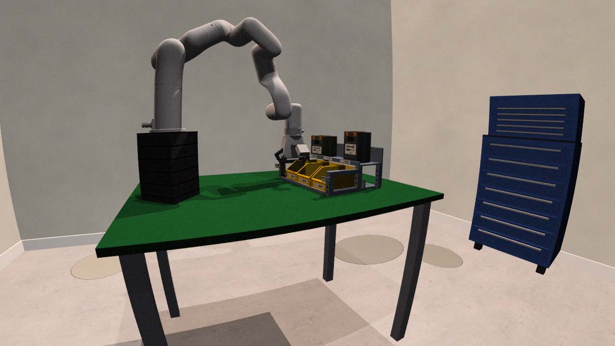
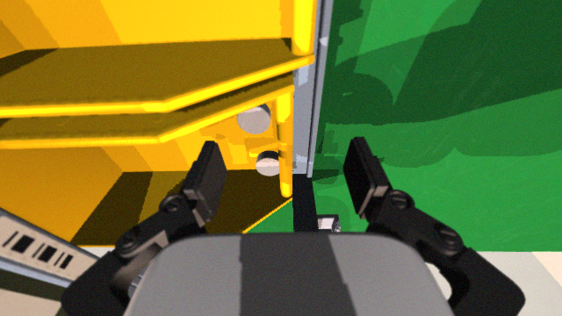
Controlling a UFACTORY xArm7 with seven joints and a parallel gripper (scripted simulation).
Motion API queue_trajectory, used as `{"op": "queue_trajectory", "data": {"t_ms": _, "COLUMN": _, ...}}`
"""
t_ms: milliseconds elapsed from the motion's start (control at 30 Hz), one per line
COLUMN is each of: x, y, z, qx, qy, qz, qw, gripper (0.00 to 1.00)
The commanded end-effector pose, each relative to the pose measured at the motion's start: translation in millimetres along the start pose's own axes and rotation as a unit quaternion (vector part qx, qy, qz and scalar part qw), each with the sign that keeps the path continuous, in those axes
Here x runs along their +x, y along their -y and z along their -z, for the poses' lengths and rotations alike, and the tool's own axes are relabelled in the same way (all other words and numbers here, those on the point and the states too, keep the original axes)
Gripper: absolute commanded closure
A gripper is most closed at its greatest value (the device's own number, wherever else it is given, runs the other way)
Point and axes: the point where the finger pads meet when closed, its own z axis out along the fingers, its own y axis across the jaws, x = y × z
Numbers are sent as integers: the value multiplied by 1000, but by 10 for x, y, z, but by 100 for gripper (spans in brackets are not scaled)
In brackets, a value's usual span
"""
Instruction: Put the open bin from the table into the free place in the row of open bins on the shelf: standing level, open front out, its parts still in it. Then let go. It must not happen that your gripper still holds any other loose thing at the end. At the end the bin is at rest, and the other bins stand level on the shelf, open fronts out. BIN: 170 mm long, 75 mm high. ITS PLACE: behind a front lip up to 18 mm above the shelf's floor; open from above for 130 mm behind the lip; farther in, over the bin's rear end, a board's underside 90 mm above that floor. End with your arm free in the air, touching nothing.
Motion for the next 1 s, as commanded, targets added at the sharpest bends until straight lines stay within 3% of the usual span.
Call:
{"op": "queue_trajectory", "data": {"t_ms": 0, "x": -2, "y": 21, "z": 17, "qx": 2, "qy": 0, "qz": 0, "qw": 1000, "gripper": 0}}
{"op": "queue_trajectory", "data": {"t_ms": 800, "x": -2, "y": 21, "z": 17, "qx": 2, "qy": 0, "qz": 0, "qw": 1000, "gripper": 0}}
{"op": "queue_trajectory", "data": {"t_ms": 967, "x": -2, "y": 19, "z": 417, "qx": 2, "qy": 0, "qz": 0, "qw": 1000, "gripper": 0}}
